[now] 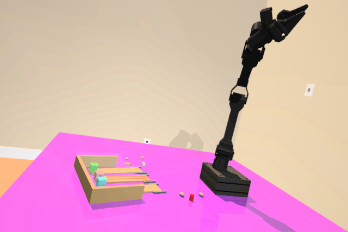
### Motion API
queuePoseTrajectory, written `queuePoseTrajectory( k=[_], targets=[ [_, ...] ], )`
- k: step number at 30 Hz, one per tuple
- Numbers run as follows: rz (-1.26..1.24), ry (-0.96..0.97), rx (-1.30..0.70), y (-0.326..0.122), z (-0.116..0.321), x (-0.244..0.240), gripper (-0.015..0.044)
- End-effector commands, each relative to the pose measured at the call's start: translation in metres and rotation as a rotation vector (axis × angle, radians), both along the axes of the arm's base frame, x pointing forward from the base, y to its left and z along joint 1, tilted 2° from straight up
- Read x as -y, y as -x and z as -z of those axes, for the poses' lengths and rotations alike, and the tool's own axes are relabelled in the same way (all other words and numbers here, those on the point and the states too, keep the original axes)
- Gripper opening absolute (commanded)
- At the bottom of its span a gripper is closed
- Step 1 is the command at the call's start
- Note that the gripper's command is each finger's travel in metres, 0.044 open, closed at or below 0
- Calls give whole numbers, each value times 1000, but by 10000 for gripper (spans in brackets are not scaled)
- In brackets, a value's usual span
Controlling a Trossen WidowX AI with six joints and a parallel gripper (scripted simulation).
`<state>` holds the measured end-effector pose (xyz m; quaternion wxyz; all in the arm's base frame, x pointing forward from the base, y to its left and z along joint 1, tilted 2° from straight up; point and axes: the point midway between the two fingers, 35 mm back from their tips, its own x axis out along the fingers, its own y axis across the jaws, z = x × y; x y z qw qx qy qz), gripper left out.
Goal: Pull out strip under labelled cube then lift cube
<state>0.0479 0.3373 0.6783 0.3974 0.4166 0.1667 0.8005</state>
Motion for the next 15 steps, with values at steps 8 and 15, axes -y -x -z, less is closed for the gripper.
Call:
queuePoseTrajectory(
  k=[8,15],
  targets=[
    [320,107,19,-80,56,-15,400],
    [652,257,54,-162,128,-3,400]
  ],
)
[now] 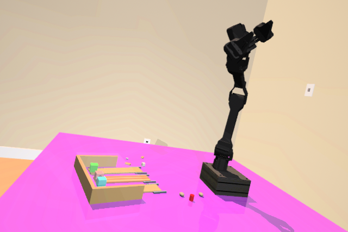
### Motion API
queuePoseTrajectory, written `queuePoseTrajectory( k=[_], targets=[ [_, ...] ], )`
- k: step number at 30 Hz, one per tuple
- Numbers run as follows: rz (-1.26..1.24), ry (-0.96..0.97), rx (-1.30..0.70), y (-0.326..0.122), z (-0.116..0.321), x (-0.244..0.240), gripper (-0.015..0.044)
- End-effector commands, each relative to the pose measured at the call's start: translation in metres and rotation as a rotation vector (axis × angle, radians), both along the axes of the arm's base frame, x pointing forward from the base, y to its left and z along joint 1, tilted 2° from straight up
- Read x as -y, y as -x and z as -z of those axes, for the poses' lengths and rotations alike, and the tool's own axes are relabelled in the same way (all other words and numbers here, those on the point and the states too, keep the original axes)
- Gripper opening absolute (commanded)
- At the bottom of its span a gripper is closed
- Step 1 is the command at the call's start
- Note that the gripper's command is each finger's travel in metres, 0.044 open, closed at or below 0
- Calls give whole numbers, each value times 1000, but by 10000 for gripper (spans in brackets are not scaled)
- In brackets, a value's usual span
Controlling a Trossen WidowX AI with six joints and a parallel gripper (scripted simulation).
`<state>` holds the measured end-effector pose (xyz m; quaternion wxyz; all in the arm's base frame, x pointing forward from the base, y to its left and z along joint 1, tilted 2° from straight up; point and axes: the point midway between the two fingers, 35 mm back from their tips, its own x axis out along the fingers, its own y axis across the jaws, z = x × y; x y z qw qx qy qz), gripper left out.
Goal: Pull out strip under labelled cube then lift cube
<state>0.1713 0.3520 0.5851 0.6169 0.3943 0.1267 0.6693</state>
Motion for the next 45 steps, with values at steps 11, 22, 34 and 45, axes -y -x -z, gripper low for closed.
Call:
queuePoseTrajectory(
  k=[11,22,34,45],
  targets=[
    [603,411,19,-136,170,85,400],
    [914,830,4,-173,317,194,400],
    [1049,1295,-52,-142,452,303,400],
    [1049,1295,-53,-142,452,303,400]
  ],
)
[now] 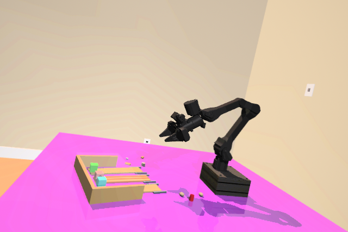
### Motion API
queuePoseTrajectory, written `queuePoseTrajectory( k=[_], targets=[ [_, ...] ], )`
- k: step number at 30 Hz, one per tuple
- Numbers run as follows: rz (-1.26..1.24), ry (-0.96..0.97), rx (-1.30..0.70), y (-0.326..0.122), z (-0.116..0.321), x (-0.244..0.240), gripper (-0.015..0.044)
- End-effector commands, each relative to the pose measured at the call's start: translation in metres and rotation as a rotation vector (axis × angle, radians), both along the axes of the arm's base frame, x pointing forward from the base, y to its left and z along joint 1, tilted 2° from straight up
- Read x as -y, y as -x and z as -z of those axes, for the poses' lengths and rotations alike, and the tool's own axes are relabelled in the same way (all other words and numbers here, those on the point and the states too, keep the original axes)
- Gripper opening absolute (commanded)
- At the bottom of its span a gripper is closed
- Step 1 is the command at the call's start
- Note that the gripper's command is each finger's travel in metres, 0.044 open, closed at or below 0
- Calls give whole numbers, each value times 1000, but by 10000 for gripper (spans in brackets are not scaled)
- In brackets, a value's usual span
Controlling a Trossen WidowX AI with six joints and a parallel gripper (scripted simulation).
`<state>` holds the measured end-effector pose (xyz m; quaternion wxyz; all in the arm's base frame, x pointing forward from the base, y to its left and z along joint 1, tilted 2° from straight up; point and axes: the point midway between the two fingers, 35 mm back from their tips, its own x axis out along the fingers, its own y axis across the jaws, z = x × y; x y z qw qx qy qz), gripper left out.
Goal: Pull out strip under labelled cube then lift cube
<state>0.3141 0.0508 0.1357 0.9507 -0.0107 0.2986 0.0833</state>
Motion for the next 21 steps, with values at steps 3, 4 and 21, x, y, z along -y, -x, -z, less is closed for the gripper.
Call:
queuePoseTrajectory(
  k=[3,4,21],
  targets=[
    [3,11,-4,1,2,2,400],
    [3,11,-4,1,2,2,400],
    [-90,176,-497,-52,50,2,59]
  ],
)
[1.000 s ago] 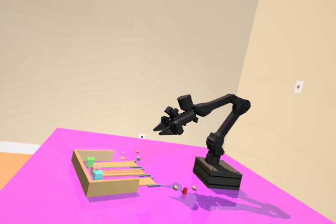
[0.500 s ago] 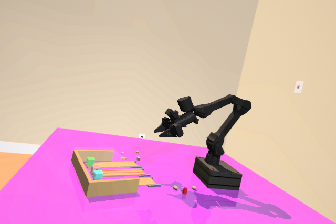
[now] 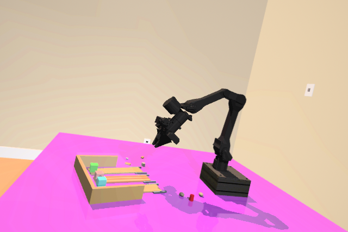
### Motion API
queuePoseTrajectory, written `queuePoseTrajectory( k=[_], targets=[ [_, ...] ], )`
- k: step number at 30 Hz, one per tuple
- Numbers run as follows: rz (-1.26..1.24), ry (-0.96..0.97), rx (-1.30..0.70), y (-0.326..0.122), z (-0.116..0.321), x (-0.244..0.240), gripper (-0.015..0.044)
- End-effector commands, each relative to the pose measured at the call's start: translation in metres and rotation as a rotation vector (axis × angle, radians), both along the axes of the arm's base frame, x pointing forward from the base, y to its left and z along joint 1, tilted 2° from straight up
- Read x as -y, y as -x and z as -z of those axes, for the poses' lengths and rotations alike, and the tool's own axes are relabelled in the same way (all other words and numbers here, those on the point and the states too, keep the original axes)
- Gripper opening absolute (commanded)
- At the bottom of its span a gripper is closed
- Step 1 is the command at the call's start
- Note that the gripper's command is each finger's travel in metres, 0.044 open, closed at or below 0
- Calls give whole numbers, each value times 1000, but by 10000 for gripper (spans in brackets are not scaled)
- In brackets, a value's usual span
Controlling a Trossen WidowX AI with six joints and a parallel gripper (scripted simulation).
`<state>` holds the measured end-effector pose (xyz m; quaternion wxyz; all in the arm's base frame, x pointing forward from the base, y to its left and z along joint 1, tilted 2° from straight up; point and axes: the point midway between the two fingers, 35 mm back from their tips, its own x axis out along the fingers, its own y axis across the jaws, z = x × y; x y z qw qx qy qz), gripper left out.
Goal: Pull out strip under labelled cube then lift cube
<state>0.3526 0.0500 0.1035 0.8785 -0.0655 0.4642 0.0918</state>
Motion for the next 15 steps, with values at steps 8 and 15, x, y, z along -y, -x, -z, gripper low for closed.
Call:
queuePoseTrajectory(
  k=[8,15],
  targets=[
    [-118,118,-499,-35,67,2,0],
    [-136,127,-564,-37,77,2,0]
  ],
)
